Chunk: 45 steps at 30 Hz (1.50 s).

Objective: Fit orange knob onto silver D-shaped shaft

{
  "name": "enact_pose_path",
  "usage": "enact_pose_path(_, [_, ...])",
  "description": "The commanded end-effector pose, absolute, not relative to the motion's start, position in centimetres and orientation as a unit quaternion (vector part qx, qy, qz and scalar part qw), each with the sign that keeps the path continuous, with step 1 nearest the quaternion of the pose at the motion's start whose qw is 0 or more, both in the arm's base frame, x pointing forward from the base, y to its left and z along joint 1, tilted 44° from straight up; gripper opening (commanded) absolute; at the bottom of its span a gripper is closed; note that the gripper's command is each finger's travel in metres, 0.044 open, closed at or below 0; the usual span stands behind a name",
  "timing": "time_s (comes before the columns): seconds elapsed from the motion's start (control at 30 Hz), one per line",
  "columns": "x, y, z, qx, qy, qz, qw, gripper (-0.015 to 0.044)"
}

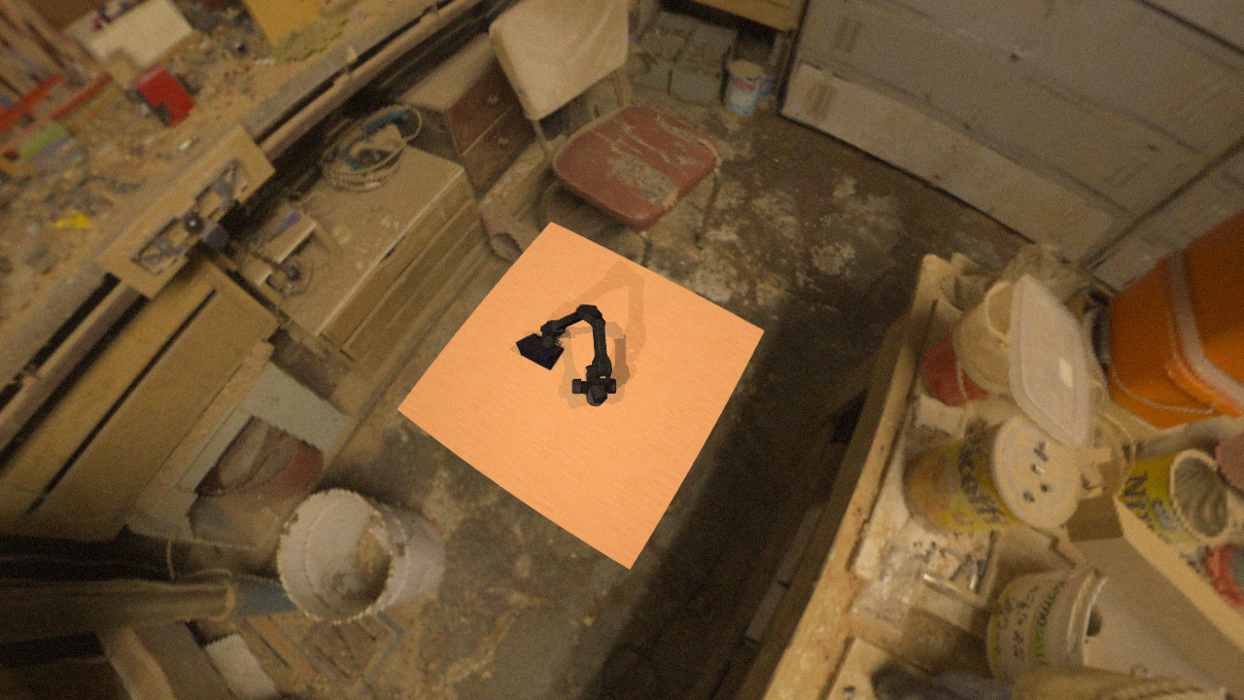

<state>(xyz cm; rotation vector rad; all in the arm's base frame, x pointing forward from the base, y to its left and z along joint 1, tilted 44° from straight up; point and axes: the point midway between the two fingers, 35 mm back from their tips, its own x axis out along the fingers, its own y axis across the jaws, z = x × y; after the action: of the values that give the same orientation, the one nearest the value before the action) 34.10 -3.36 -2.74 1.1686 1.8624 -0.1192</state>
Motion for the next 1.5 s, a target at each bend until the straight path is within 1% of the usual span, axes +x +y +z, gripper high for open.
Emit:
enact_pose_path(0.0, [33.97, -3.37, -2.67, 0.472, 0.754, -0.047, 0.454, 0.0])
enact_pose_path(1.3, [34.22, -3.47, -2.38, 0.472, 0.754, -0.047, 0.454, 0.0])
enact_pose_path(1.47, [34.3, -3.48, -2.42, 0.443, 0.755, 0.001, 0.483, 0.0])
